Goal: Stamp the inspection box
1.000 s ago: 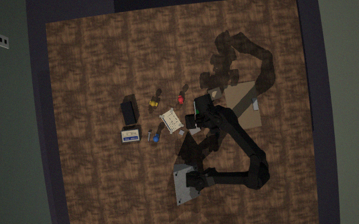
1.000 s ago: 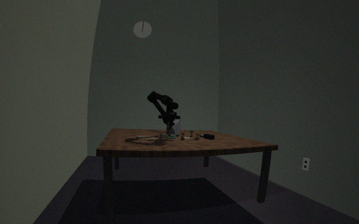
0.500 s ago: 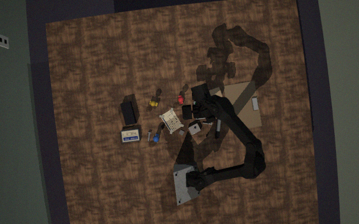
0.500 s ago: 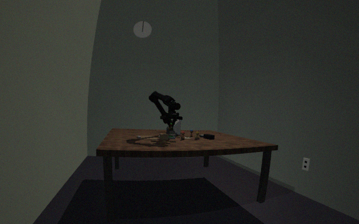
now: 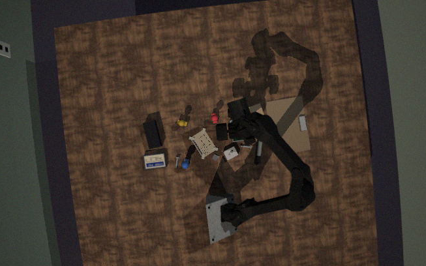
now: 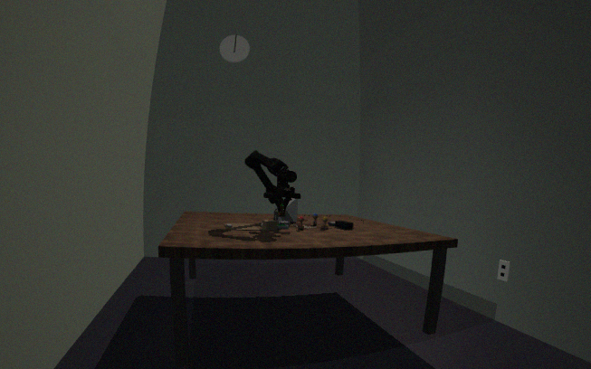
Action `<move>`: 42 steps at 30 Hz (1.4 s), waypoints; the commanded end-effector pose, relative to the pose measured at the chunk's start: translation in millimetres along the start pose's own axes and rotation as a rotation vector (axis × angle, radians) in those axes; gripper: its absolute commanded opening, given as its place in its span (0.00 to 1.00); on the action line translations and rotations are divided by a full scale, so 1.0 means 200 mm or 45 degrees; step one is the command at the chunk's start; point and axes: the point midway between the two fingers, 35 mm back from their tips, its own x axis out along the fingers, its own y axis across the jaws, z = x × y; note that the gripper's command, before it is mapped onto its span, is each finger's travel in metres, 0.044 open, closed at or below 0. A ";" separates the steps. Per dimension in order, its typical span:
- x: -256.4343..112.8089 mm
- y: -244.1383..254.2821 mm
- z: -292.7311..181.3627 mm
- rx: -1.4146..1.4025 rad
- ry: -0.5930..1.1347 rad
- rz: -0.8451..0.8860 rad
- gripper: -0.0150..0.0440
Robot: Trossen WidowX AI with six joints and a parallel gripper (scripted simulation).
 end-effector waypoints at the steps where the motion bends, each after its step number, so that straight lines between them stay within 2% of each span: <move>1: 0.02 0.00 0.00 -0.010 0.002 -0.006 0.25; 42: 0.15 0.00 0.00 -0.006 0.001 -0.008 0.25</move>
